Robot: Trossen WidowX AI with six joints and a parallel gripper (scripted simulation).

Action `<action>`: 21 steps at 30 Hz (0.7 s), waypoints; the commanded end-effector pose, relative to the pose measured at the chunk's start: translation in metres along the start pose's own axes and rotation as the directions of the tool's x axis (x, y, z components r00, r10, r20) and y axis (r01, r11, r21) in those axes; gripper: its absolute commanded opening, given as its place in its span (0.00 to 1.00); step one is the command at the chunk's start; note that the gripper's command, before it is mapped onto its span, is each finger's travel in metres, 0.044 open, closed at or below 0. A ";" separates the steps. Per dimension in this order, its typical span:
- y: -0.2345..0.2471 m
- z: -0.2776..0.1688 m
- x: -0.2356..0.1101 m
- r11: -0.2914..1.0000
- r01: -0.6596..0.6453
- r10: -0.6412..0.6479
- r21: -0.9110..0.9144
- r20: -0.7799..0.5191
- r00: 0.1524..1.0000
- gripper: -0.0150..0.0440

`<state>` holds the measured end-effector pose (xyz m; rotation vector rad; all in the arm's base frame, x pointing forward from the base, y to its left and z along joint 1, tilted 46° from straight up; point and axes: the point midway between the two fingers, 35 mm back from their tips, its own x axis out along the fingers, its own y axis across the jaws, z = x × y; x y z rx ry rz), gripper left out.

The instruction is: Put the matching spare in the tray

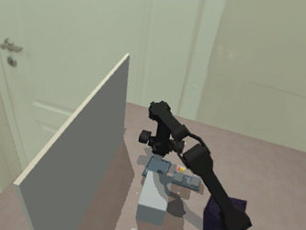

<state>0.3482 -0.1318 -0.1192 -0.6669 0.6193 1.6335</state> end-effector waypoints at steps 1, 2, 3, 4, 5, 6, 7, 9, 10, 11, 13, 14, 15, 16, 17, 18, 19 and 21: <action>0.000 0.000 0.004 1.000 0.004 -0.004 0.007 0.005 1.000 0.25; 0.000 0.000 0.005 1.000 0.004 -0.004 0.007 0.005 1.000 0.25; 0.000 0.000 0.006 1.000 0.004 -0.004 0.007 0.005 1.000 0.25; 0.000 0.000 0.007 1.000 0.004 -0.004 0.007 0.005 1.000 0.25; -0.001 0.000 0.008 1.000 0.004 -0.004 0.007 0.005 1.000 0.25; -0.001 0.000 0.008 1.000 0.004 -0.004 0.007 0.005 1.000 0.25; -0.001 0.000 0.009 1.000 0.004 -0.004 0.007 0.005 1.000 0.25; -0.001 0.000 0.011 1.000 0.004 -0.004 0.007 0.005 1.000 0.25; -0.001 0.000 0.012 1.000 0.004 -0.004 0.007 0.005 1.000 0.25; -0.001 0.000 0.012 1.000 0.004 -0.004 0.007 0.005 1.000 0.25; -0.001 0.000 0.014 1.000 0.004 -0.004 0.007 0.005 1.000 0.25; -0.001 0.001 0.015 1.000 0.004 -0.004 0.007 0.005 1.000 0.25; -0.001 0.001 0.016 1.000 0.004 -0.004 0.007 0.006 1.000 0.25; -0.001 0.001 0.016 1.000 0.004 -0.004 0.007 0.006 1.000 0.25; -0.001 0.001 0.017 1.000 0.004 -0.004 0.007 0.006 1.000 0.25; -0.001 0.001 0.018 1.000 0.004 -0.004 0.007 0.006 1.000 0.25; -0.001 0.001 0.019 1.000 0.004 -0.004 0.007 0.006 1.000 0.25; -0.001 0.001 0.020 1.000 0.004 -0.004 0.007 0.006 1.000 0.25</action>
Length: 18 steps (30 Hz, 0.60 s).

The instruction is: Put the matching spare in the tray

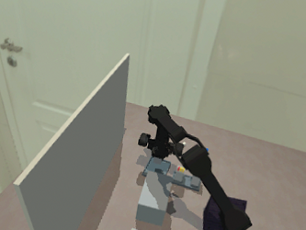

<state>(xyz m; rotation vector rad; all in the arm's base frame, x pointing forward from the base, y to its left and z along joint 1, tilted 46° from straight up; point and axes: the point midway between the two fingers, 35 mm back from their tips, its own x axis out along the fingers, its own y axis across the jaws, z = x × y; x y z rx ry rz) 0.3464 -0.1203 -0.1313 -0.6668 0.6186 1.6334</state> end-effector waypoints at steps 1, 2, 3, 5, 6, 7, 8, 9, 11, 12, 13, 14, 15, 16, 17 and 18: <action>0.000 0.001 0.004 1.000 0.004 -0.004 0.007 0.005 1.000 0.25; 0.000 0.001 0.005 1.000 0.004 -0.004 0.007 0.005 1.000 0.25; 0.000 0.001 0.006 1.000 0.004 -0.004 0.007 0.005 1.000 0.25; 0.000 0.001 0.008 1.000 0.004 -0.004 0.007 0.005 1.000 0.25; 0.000 0.001 0.008 1.000 0.004 -0.004 0.007 0.006 1.000 0.25; 0.000 0.001 0.009 1.000 0.004 -0.004 0.007 0.006 1.000 0.25; 0.000 0.001 0.010 1.000 0.004 -0.004 0.007 0.006 1.000 0.25; 0.000 0.001 0.011 1.000 0.004 -0.004 0.007 0.006 1.000 0.25; 0.000 0.001 0.012 1.000 0.004 -0.004 0.007 0.006 1.000 0.25; 0.000 0.001 0.013 1.000 0.004 -0.004 0.007 0.006 1.000 0.25; 0.000 0.001 0.014 1.000 0.004 -0.004 0.007 0.006 1.000 0.25; 0.000 0.001 0.015 1.000 0.004 -0.004 0.007 0.006 1.000 0.25; 0.000 0.001 0.015 1.000 0.004 -0.004 0.007 0.006 1.000 0.25; 0.000 0.001 0.016 1.000 0.004 -0.004 0.007 0.006 1.000 0.25; 0.000 0.001 0.017 1.000 0.004 -0.004 0.007 0.006 1.000 0.25; 0.000 0.001 0.018 1.000 0.004 -0.004 0.007 0.006 1.000 0.25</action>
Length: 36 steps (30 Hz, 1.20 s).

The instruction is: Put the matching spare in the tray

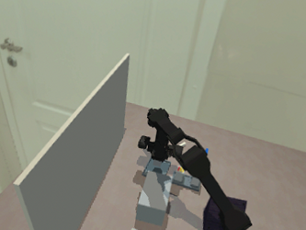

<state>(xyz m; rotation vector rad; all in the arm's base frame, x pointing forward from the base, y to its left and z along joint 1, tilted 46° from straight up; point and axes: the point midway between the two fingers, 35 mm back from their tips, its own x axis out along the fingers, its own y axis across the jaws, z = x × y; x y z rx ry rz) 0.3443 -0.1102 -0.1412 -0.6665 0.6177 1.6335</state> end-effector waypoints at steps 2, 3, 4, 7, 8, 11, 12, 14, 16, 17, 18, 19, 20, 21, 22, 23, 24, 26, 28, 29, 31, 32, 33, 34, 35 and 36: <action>0.000 0.001 0.005 1.000 0.004 -0.004 0.007 0.006 1.000 0.25; 0.000 0.001 0.006 1.000 0.004 -0.004 0.007 0.006 1.000 0.25; 0.000 0.001 0.007 1.000 0.004 -0.004 0.007 0.006 1.000 0.25; 0.000 0.001 0.009 1.000 0.004 -0.004 0.007 0.006 1.000 0.25; 0.000 0.001 0.010 1.000 0.004 -0.004 0.007 0.006 1.000 0.25; 0.001 0.001 0.012 1.000 0.004 -0.004 0.007 0.006 1.000 0.25; 0.001 0.001 0.013 1.000 0.004 -0.004 0.007 0.006 1.000 0.25; 0.001 0.001 0.015 1.000 0.004 -0.004 0.007 0.006 1.000 0.25; 0.001 0.002 0.016 1.000 0.004 -0.004 0.007 0.006 1.000 0.25; 0.001 0.002 0.017 1.000 0.004 -0.004 0.007 0.006 1.000 0.25; 0.001 0.002 0.018 1.000 0.004 -0.004 0.007 0.007 1.000 0.25; 0.001 0.002 0.018 1.000 0.004 -0.004 0.007 0.007 1.000 0.25; 0.001 0.002 0.019 1.000 0.004 -0.004 0.007 0.007 1.000 0.25; 0.001 0.002 0.020 1.000 0.004 -0.004 0.007 0.007 1.000 0.25; 0.001 0.002 0.021 1.000 0.004 -0.004 0.007 0.007 1.000 0.25; 0.001 0.002 0.022 1.000 0.004 -0.004 0.007 0.007 1.000 0.25; 0.002 0.002 0.022 1.000 0.004 -0.004 0.007 0.007 1.000 0.25; 0.002 0.002 0.024 1.000 0.004 -0.004 0.007 0.007 1.000 0.25; 0.002 0.002 0.025 1.000 0.004 -0.004 0.007 0.007 1.000 0.25; 0.002 0.002 0.026 1.000 0.004 -0.004 0.007 0.007 1.000 0.25; 0.002 0.003 0.028 1.000 0.004 -0.004 0.007 0.008 1.000 0.25; 0.002 0.003 0.029 1.000 0.004 -0.004 0.007 0.008 1.000 0.25; 0.002 0.003 0.029 1.000 0.004 -0.004 0.007 0.008 1.000 0.25; 0.002 0.002 0.026 1.000 0.000 0.000 -0.001 0.002 1.000 0.30; 0.002 0.002 0.026 1.000 0.000 0.000 -0.001 0.002 1.000 0.34; 0.002 0.002 0.026 1.000 0.000 0.000 -0.001 0.002 1.000 0.39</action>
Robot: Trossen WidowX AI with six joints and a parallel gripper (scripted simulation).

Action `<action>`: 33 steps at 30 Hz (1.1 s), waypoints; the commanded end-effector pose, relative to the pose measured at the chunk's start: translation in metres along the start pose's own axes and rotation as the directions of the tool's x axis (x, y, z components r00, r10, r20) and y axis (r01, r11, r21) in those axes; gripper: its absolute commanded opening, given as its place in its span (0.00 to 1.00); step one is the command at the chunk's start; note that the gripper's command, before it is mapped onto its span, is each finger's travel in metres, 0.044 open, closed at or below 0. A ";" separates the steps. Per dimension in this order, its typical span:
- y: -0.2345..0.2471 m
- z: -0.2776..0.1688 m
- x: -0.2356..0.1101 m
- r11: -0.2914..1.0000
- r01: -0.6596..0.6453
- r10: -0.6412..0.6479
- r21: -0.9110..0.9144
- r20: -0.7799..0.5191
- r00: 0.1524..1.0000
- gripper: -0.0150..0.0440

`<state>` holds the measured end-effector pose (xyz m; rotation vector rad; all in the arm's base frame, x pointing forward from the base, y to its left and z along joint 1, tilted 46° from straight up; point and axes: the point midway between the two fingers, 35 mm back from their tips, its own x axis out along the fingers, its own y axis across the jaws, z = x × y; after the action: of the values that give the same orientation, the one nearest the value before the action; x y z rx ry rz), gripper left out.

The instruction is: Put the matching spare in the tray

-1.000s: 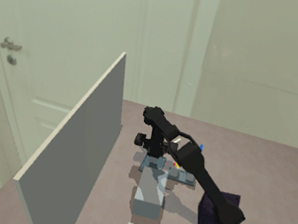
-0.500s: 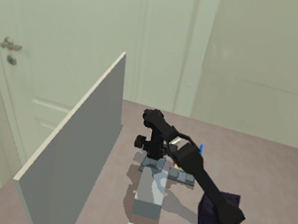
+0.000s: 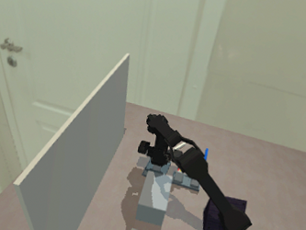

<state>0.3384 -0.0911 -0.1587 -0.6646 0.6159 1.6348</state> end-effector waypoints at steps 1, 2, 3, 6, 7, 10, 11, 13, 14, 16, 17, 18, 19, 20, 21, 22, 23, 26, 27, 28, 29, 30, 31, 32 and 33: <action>0.000 0.000 -0.001 1.000 0.001 -0.001 0.000 0.000 1.000 0.43; 0.000 0.000 -0.001 1.000 0.001 -0.001 0.000 0.000 1.000 0.48; 0.000 0.000 -0.001 1.000 0.001 -0.001 0.000 0.000 1.000 0.52; 0.000 0.000 -0.001 1.000 0.001 -0.001 0.000 0.000 1.000 0.65; 0.000 0.000 -0.001 1.000 0.001 -0.001 0.000 0.000 1.000 0.70; 0.000 0.000 -0.001 1.000 0.001 -0.001 0.000 0.000 1.000 0.83; 0.000 0.000 -0.001 1.000 0.001 -0.001 0.000 0.000 1.000 0.88; 0.000 0.000 -0.001 1.000 0.001 -0.001 0.000 0.000 1.000 0.97; 0.000 0.000 -0.001 1.000 0.001 -0.001 0.000 0.000 1.000 1.00; -0.001 -0.001 -0.009 1.000 0.001 -0.001 0.001 -0.001 1.000 1.00; -0.003 -0.002 -0.019 1.000 0.001 -0.001 0.002 -0.001 1.000 1.00; -0.004 -0.003 -0.033 1.000 0.002 -0.002 0.003 -0.002 1.000 1.00; -0.004 -0.003 -0.047 1.000 0.002 -0.002 0.004 -0.002 1.000 1.00; -0.004 -0.003 -0.060 1.000 0.002 -0.002 0.005 -0.001 1.000 1.00; -0.003 -0.003 -0.074 1.000 0.003 -0.003 0.006 -0.001 1.000 1.00; -0.002 -0.002 -0.088 1.000 0.003 -0.003 0.007 0.000 1.000 1.00; 0.000 -0.001 -0.099 1.000 0.003 -0.003 0.008 0.000 1.000 1.00; 0.001 -0.001 -0.107 1.000 0.003 -0.003 0.009 0.001 1.000 1.00; 0.001 -0.001 -0.107 1.000 0.003 -0.003 0.009 0.001 1.000 1.00; 0.001 -0.001 -0.107 1.000 0.003 -0.003 0.009 0.001 1.000 1.00; 0.001 -0.001 -0.107 1.000 0.003 -0.003 0.009 0.001 1.000 1.00; 0.001 -0.001 -0.107 1.000 0.003 -0.003 0.009 0.001 1.000 1.00; 0.001 -0.003 -0.102 1.000 0.015 -0.015 0.019 0.002 1.000 1.00; 0.001 -0.003 -0.102 1.000 0.015 -0.015 0.019 0.002 1.000 1.00; 0.001 -0.003 -0.102 1.000 0.015 -0.015 0.019 0.002 1.000 1.00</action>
<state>0.3512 -0.1631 -0.0869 -0.6515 0.6223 1.6157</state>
